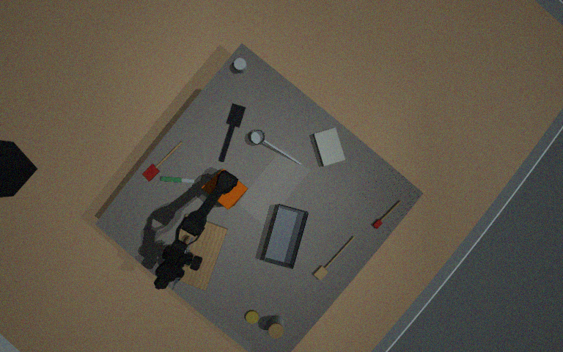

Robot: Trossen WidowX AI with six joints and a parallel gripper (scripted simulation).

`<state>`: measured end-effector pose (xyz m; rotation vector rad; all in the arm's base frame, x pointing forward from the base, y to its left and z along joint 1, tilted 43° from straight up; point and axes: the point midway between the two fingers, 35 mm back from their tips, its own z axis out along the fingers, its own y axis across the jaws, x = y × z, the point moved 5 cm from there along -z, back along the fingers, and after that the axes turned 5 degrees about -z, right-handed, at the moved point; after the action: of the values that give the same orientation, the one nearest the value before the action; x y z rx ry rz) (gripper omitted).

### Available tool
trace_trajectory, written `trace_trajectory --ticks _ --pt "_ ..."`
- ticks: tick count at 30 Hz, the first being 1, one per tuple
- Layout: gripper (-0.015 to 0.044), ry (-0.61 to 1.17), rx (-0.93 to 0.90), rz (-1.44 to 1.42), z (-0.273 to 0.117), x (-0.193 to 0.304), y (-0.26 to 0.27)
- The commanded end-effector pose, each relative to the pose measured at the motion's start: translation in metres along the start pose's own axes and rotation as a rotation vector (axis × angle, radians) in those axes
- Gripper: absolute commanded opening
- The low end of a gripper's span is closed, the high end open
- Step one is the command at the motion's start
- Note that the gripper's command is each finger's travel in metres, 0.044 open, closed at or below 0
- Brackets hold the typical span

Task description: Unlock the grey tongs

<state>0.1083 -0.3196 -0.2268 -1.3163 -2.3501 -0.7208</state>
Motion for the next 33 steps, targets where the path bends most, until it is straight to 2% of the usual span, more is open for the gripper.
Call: trace_trajectory --ticks 1,3,25,29,33 --pt "-0.0150 -0.005 -0.003 0.004 0.003 0.000 0.000" --pt "-0.0150 -0.005 -0.003 0.004 0.003 0.000 0.000" --pt "0.0427 0.001 0.000 0.000 0.002 0.001 0.000" --pt "0.0440 0.002 -0.001 0.000 0.001 0.000 0.002" --pt "0.0440 0.014 -0.009 -0.004 -0.016 -0.012 0.033"
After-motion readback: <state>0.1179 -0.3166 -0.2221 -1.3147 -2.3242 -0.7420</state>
